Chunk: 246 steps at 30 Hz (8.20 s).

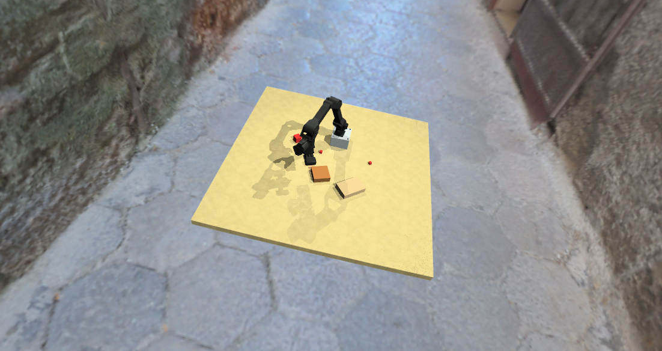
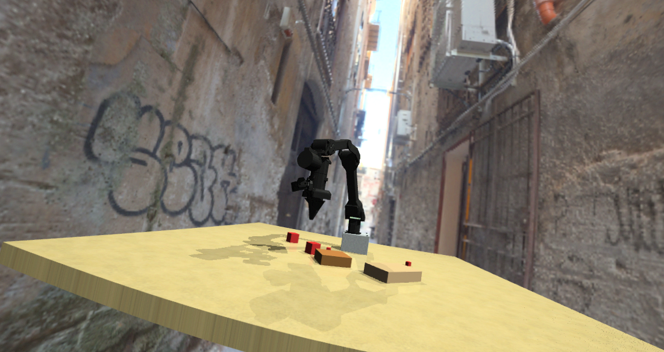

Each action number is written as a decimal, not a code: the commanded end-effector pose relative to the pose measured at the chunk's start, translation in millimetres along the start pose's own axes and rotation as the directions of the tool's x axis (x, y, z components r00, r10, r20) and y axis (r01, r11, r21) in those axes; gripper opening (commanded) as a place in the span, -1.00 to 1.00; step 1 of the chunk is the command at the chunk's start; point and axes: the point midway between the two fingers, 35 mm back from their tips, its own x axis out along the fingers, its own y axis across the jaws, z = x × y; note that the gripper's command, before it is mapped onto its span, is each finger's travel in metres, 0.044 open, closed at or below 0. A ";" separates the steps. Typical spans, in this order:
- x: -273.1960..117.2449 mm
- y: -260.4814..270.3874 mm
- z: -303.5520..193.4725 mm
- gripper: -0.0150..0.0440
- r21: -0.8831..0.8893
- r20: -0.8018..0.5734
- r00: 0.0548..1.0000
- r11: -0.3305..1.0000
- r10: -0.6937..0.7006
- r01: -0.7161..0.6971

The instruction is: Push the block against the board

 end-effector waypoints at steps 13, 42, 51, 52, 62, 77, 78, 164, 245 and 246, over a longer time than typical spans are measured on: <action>-1.6 0.6 0.5 -0.49 0.003 0.003 1.000 1.000 0.002 -0.002; 125.2 36.8 -18.9 -0.49 0.003 0.001 1.000 1.000 0.004 -0.004; 125.2 38.3 -32.6 -0.49 0.003 0.000 1.000 1.000 0.004 -0.004; 125.2 38.4 -34.2 -0.49 0.003 0.000 1.000 1.000 0.004 -0.004; 125.3 39.4 -50.0 -0.49 0.003 -0.002 1.000 1.000 0.005 -0.005; 125.4 39.8 -73.9 -0.49 0.003 -0.004 1.000 1.000 0.005 -0.005; 125.4 39.7 -75.4 -0.49 0.003 -0.004 1.000 1.000 0.005 -0.005; 126.4 10.9 -71.8 -0.49 -0.266 -0.003 1.000 0.964 0.002 -0.003; 126.4 9.3 -94.3 -0.49 -0.266 -0.005 1.000 0.964 0.002 -0.004; 126.4 9.7 -92.8 -0.49 -0.266 -0.005 1.000 0.964 0.002 -0.004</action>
